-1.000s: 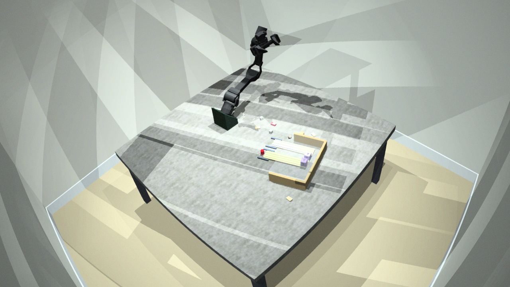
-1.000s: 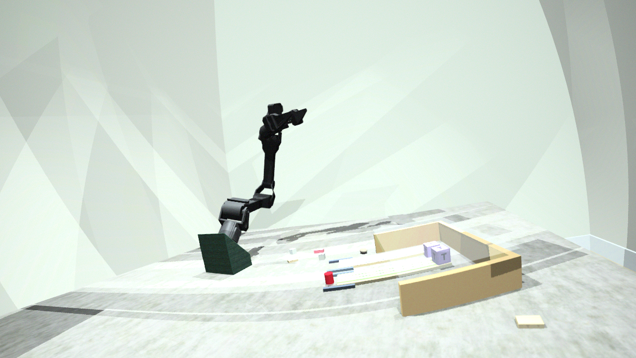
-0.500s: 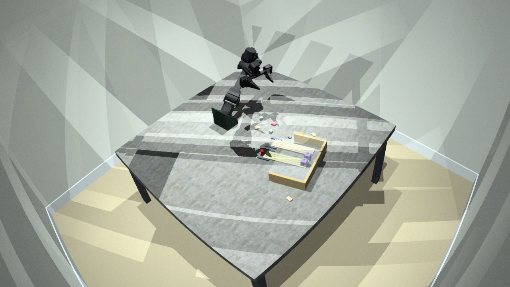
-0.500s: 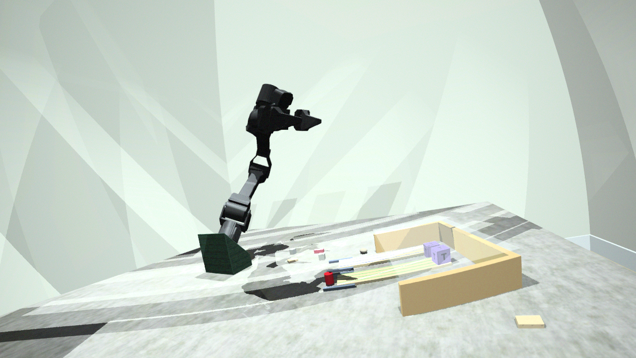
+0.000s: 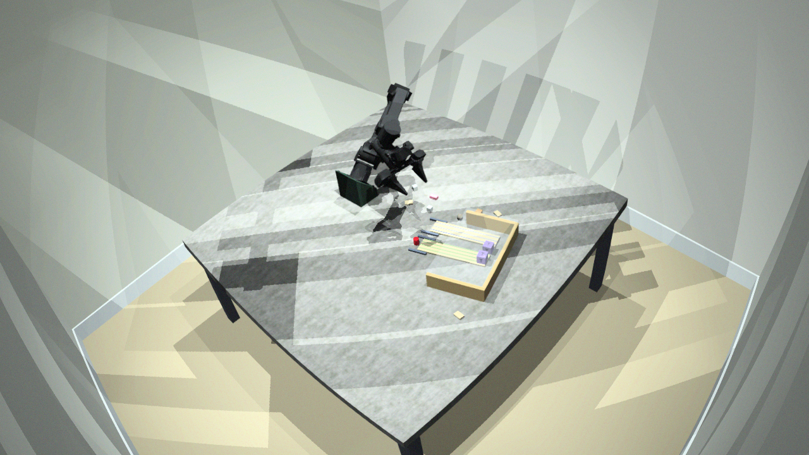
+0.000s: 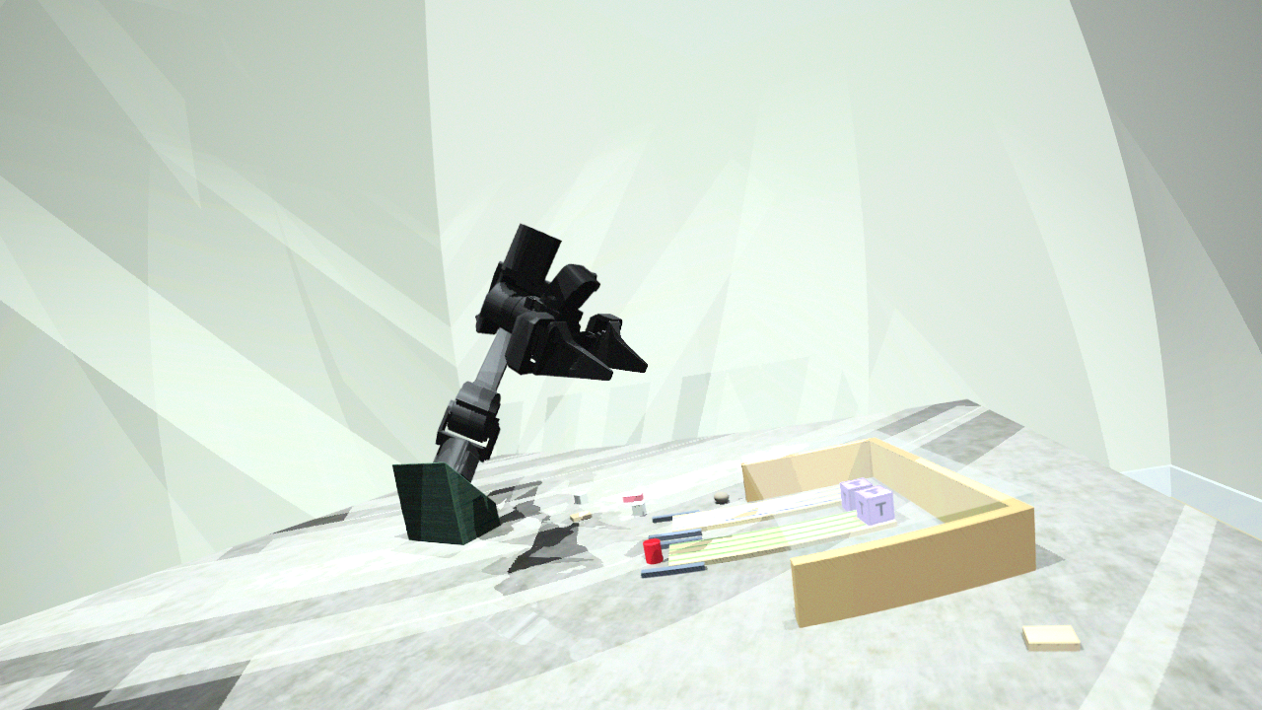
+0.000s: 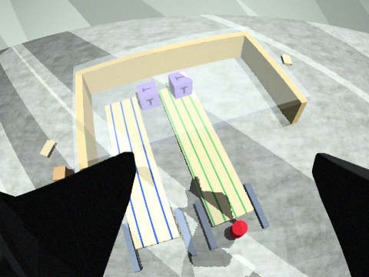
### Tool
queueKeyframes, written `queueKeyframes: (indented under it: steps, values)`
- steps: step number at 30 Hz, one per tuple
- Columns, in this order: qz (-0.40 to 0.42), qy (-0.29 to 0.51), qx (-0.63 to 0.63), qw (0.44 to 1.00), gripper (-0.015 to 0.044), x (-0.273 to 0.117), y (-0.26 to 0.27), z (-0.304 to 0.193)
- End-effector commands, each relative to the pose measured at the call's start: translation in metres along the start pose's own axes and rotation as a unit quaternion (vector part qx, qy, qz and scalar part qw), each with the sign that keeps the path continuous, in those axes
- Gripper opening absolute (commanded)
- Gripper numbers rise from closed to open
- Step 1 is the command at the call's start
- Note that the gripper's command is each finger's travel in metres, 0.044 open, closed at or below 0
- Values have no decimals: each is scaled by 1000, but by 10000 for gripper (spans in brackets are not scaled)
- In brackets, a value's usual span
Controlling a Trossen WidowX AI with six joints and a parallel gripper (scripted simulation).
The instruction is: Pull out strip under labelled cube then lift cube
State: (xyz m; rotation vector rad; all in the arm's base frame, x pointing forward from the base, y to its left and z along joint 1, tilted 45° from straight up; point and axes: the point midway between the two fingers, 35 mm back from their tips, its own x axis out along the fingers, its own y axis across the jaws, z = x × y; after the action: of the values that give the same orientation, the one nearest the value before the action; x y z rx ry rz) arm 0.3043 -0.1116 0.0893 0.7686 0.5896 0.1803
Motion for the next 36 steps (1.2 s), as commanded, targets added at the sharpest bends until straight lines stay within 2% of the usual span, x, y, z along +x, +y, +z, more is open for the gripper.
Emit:
queueKeyframes:
  steps: [1, 3, 6, 18, 27, 36]
  values:
    - [4, 2, -4, 1000, 400, 2, 0, -3]
    - [4, 2, -4, 1000, 400, 2, 0, -3]
    - [-1, 33, -17, 999, 321, 13, -3, -3]
    - [15, 286, -116, 951, 6, 90, -21, -20]
    - [82, 443, -169, 877, 0, 124, -23, -45]
    - [87, 451, -172, 871, 0, 127, -23, -48]
